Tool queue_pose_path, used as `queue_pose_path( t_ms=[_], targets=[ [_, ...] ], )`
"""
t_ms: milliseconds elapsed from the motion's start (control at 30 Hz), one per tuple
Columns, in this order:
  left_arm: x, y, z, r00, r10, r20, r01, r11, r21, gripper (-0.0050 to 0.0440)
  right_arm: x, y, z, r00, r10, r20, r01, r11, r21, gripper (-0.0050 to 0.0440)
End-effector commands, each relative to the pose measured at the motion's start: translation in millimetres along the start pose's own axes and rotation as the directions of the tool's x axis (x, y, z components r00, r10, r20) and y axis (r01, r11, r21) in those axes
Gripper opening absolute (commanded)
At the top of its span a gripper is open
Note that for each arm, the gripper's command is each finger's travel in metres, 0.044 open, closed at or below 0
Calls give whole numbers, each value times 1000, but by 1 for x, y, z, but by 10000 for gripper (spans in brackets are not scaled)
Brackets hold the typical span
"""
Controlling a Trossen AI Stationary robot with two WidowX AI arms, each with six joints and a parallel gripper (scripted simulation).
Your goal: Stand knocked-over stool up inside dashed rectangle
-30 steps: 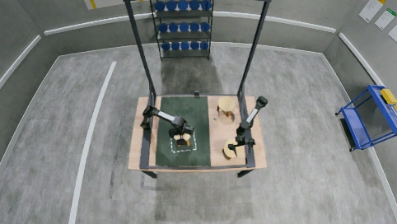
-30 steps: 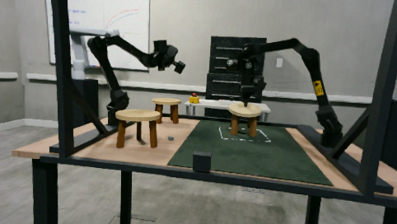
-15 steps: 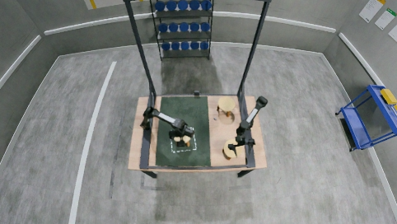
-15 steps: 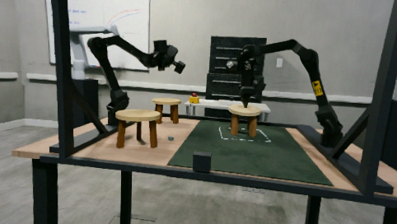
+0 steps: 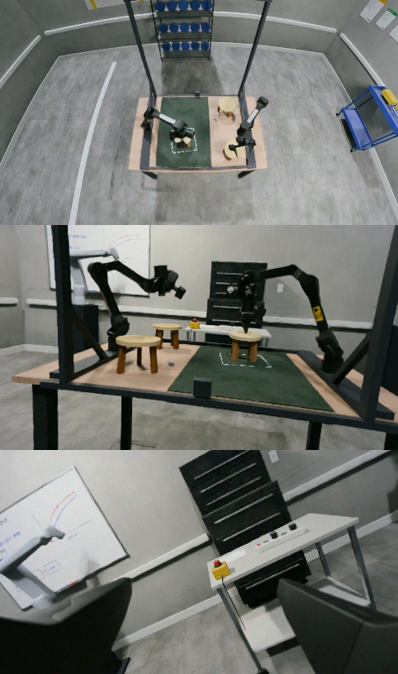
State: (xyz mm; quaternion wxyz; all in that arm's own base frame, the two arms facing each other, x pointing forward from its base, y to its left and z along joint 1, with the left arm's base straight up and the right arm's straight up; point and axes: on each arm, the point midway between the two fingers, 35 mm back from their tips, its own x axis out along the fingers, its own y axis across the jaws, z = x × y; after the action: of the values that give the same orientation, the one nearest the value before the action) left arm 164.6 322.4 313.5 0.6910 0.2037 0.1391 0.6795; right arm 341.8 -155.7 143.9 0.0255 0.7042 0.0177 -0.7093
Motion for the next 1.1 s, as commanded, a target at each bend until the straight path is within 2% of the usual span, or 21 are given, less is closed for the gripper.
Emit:
queue_pose_path(
  t_ms=[0,333,367,800,833,1067],
  targets=[
    [-1,7,11,1000,10,27,-10,1000,-29,400,-10,4,-7,999,12,-41,-13,1000,-16,331],
    [-1,7,11,1000,10,27,-10,1000,-29,400,-12,2,-8,999,14,-45,-15,1000,-20,331],
    [-1,7,11,1000,10,27,-10,1000,-29,400,-10,4,-7,999,12,-41,-13,1000,-17,310],
    [-1,7,11,1000,10,27,-10,1000,-29,400,-10,7,-8,999,14,-43,-14,1000,-20,310],
    [-1,7,11,1000,10,27,-10,1000,-29,400,-9,10,-7,999,12,-40,-13,1000,-17,277],
    [-1,7,11,1000,10,27,-10,1000,-29,400,-8,15,-7,999,13,-39,-14,1000,-16,277]
  ],
)
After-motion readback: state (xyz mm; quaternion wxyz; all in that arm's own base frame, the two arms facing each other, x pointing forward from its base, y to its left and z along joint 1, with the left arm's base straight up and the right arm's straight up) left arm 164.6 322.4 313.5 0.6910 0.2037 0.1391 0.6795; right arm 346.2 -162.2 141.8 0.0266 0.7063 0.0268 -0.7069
